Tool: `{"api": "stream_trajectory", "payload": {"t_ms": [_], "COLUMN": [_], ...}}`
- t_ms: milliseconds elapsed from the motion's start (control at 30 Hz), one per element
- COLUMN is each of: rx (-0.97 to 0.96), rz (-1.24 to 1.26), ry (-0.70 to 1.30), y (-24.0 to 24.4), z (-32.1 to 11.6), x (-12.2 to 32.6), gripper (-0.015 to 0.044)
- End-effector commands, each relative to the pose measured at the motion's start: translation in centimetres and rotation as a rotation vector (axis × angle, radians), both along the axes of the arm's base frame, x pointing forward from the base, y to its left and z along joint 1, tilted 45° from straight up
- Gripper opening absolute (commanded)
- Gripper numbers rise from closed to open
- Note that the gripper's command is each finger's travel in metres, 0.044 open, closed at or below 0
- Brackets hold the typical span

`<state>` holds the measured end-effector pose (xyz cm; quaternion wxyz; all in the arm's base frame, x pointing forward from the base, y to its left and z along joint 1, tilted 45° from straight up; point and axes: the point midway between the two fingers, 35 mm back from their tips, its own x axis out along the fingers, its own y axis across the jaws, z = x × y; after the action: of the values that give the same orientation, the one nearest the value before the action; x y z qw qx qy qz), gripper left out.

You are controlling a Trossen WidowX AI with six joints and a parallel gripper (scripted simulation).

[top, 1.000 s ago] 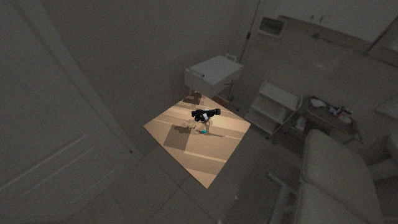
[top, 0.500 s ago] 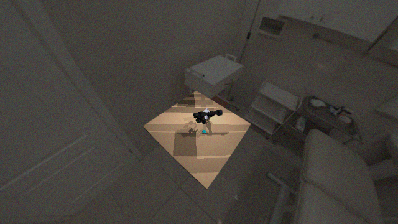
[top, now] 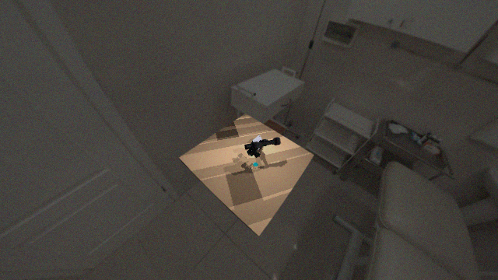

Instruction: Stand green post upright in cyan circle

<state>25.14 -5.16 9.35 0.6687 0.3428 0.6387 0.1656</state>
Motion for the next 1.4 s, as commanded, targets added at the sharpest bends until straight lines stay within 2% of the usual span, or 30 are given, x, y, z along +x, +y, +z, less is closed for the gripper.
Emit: {"api": "stream_trajectory", "payload": {"t_ms": [0,700,1367], "rx": [0.013,0.076,-0.044], "rz": [-0.037,-0.199,-0.181], "ry": [0.026,0.187,0.203], "y": [0.8,5.1,5.8], "z": [0.9,4.8,3.6], "x": [0.1,-0.3,-1.1], "gripper": [0.0023,0.0023,0.0023]}}
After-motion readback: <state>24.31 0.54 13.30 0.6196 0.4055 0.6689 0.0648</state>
